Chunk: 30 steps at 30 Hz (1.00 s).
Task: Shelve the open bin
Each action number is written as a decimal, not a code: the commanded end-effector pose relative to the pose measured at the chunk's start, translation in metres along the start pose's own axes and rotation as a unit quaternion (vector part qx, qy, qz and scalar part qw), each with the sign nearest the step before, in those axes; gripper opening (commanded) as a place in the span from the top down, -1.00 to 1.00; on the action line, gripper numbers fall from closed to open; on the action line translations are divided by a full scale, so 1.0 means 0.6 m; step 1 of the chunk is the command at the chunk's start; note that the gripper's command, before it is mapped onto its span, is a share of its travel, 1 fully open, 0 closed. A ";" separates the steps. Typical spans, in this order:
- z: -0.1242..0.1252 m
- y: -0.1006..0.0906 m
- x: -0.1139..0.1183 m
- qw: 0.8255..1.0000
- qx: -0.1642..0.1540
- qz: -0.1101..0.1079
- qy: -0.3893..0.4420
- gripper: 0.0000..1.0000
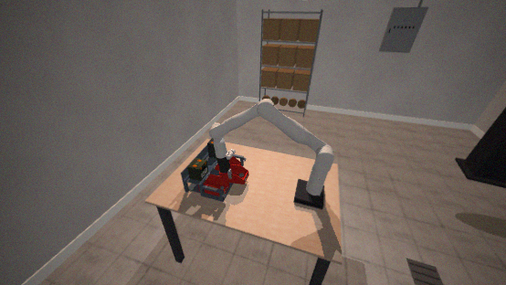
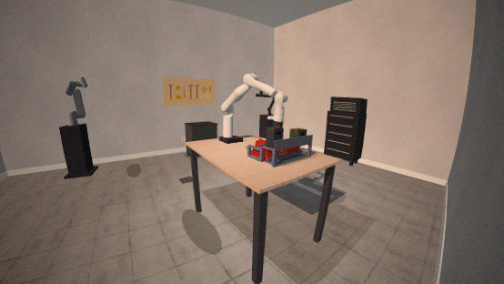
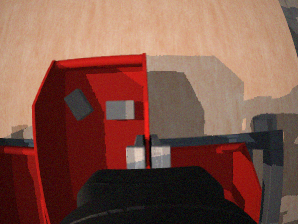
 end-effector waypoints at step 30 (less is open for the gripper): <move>-0.002 0.005 0.001 1.000 -0.002 -0.001 0.000 1.00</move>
Point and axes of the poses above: the point where the finger pads meet when closed, its own y axis out along the fingers, its own x axis across the jaws, z = x × y, the point moved 1 cm from there along -y, back along the fingers, and after that the axes turned 13 degrees about y, right-handed, at the moved point
